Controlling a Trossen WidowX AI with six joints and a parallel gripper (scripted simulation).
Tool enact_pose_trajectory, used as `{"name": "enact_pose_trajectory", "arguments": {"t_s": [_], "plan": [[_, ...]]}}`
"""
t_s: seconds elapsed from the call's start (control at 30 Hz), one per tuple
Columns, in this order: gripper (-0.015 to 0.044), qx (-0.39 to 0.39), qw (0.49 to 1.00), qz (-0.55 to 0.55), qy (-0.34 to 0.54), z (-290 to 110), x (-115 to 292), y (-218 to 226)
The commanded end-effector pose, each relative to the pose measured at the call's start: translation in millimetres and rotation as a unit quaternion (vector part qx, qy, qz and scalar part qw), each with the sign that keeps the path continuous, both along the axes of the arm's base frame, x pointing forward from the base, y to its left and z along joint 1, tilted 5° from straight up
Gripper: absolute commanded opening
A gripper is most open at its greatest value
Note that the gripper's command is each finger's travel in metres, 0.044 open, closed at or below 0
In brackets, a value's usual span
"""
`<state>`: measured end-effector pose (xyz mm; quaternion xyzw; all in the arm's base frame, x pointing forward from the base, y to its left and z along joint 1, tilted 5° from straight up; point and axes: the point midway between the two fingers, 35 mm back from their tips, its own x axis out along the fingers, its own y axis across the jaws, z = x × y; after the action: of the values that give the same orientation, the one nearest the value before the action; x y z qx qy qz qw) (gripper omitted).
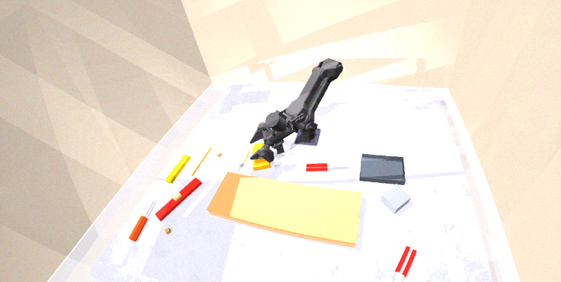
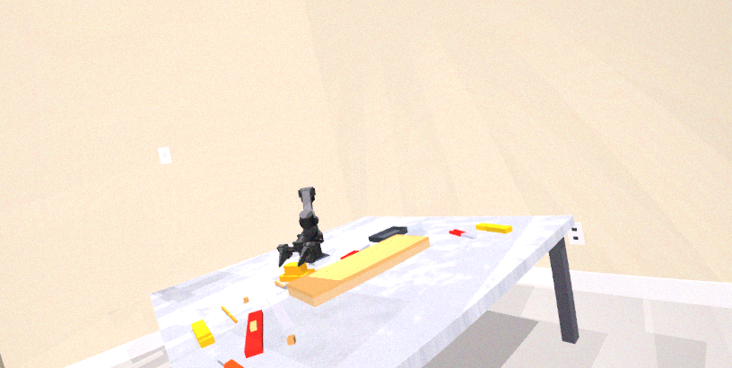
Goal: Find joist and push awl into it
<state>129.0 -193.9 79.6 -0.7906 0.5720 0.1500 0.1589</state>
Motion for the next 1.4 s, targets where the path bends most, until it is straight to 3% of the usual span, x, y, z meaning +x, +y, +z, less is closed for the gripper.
{"name": "enact_pose_trajectory", "arguments": {"t_s": [0.0, 1.37], "plan": [[0.0440, -0.001, 1.000, -0.002, -0.002, 1.9, -0.5, 1.4], [0.0440, 0.001, 1.000, -0.002, -0.001, 15.8, -6.6, 19.1]]}}
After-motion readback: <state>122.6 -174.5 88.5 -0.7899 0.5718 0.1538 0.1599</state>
